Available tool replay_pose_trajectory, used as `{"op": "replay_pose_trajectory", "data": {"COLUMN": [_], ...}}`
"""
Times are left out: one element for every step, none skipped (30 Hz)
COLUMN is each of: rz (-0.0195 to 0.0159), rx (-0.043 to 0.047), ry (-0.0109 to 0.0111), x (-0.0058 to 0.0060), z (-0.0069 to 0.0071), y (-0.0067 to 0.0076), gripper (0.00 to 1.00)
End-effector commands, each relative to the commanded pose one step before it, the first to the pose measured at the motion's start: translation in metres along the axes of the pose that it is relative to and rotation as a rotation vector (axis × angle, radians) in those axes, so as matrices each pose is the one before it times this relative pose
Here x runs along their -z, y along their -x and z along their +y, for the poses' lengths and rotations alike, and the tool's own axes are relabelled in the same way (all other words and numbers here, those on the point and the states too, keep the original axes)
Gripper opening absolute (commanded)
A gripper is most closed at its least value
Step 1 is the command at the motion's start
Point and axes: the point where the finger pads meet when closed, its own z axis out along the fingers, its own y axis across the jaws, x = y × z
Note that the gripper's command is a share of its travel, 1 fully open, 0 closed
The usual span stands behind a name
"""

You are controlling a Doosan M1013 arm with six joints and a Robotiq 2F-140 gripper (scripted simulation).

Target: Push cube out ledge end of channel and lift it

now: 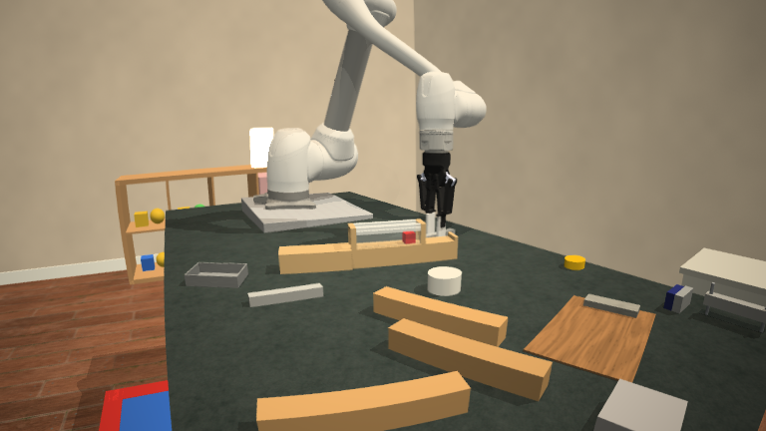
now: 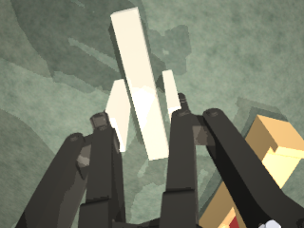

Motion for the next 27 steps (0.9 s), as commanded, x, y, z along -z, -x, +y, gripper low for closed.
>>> {"op": "replay_pose_trajectory", "data": {"rz": [0.00120, 0.00000, 0.00000, 0.00000, 0.00000, 0.00000, 0.00000, 0.00000, 0.00000, 0.00000, 0.00000, 0.00000, 0.00000, 0.00000, 0.00000, 0.00000, 0.00000, 0.00000, 0.00000, 0.00000, 0.00000, 0.00000, 0.00000, 0.00000, 0.00000, 0.00000, 0.00000], "rx": [0.00929, 0.00000, 0.00000, 0.00000, 0.00000, 0.00000, 0.00000, 0.00000, 0.00000, 0.00000, 0.00000, 0.00000, 0.00000, 0.00000, 0.00000, 0.00000, 0.00000, 0.00000, 0.00000, 0.00000, 0.00000, 0.00000, 0.00000, 0.00000, 0.00000, 0.00000, 0.00000], "ry": [-0.00281, 0.00000, 0.00000, 0.00000, 0.00000, 0.00000, 0.00000, 0.00000, 0.00000, 0.00000, 0.00000, 0.00000, 0.00000, 0.00000, 0.00000, 0.00000, 0.00000, 0.00000, 0.00000, 0.00000, 0.00000, 0.00000, 0.00000, 0.00000, 0.00000, 0.00000, 0.00000], "x": [-0.00273, 0.00000, 0.00000, 0.00000, 0.00000, 0.00000, 0.00000, 0.00000, 0.00000, 0.00000, 0.00000, 0.00000, 0.00000, 0.00000, 0.00000, 0.00000, 0.00000, 0.00000, 0.00000, 0.00000, 0.00000, 0.00000, 0.00000, 0.00000, 0.00000, 0.00000, 0.00000], "z": [-0.00149, 0.00000, 0.00000, 0.00000, 0.00000, 0.00000, 0.00000, 0.00000, 0.00000, 0.00000, 0.00000, 0.00000, 0.00000, 0.00000, 0.00000, 0.00000, 0.00000, 0.00000, 0.00000, 0.00000, 0.00000, 0.00000, 0.00000, 0.00000, 0.00000, 0.00000, 0.00000], "y": [-0.00096, 0.00000, 0.00000, 0.00000, 0.00000, 0.00000, 0.00000, 0.00000, 0.00000, 0.00000, 0.00000, 0.00000, 0.00000, 0.00000, 0.00000, 0.00000, 0.00000, 0.00000, 0.00000, 0.00000, 0.00000, 0.00000, 0.00000, 0.00000, 0.00000, 0.00000, 0.00000], "gripper": [0.23, 0.23, 0.23, 0.23, 0.23, 0.23, 0.23, 0.23, 0.23, 0.23, 0.23, 0.23, 0.23, 0.23, 0.23, 0.23, 0.23, 0.23, 0.23, 0.23, 0.23, 0.23, 0.23, 0.00, 0.00, 0.00, 0.00]}}
